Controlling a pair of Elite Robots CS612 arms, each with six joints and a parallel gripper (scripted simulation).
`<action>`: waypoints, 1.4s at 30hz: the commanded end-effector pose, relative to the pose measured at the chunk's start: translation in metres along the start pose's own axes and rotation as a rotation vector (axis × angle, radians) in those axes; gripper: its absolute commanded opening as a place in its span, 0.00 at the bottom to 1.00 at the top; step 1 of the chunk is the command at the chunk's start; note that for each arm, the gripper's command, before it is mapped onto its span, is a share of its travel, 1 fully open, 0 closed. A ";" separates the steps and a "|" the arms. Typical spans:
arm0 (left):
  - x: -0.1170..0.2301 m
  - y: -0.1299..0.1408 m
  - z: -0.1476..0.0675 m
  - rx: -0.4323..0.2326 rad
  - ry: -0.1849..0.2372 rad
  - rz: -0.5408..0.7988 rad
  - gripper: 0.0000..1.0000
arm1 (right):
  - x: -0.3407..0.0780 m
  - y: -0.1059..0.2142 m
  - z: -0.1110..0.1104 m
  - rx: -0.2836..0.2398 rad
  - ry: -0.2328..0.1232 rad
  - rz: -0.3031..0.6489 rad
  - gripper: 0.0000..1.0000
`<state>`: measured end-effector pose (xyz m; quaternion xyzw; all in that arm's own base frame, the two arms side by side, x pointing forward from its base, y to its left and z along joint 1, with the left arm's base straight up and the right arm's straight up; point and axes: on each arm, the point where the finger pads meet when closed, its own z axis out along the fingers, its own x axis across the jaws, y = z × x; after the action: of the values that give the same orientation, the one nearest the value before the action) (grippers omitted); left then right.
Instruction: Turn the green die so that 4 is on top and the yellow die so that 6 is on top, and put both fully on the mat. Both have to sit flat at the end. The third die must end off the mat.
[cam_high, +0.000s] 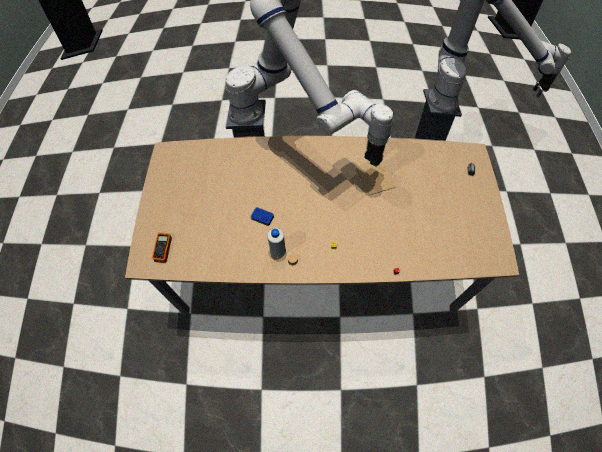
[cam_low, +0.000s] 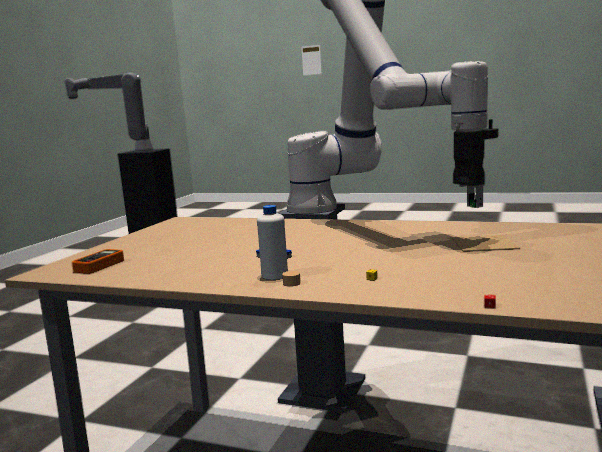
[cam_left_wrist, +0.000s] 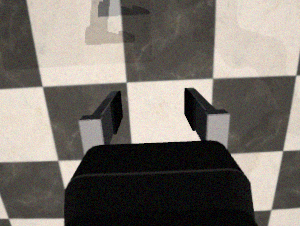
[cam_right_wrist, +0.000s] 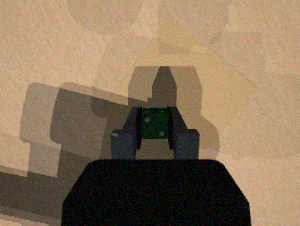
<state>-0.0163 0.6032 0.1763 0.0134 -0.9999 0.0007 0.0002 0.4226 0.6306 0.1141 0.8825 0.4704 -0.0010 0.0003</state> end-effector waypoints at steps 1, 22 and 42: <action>0.000 0.001 -0.001 -0.001 0.000 0.000 1.00 | 0.001 0.000 0.007 0.000 0.002 0.000 0.40; 0.000 0.001 -0.001 -0.001 0.000 0.000 1.00 | 0.001 0.000 0.081 0.000 0.002 0.000 0.40; 0.000 0.001 -0.001 -0.001 0.000 0.000 1.00 | 0.001 0.000 0.086 0.000 0.002 0.000 0.40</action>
<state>-0.0163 0.6032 0.1763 0.0134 -0.9999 0.0007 0.0002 0.4228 0.6306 0.0269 0.8824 0.4704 -0.0010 0.0003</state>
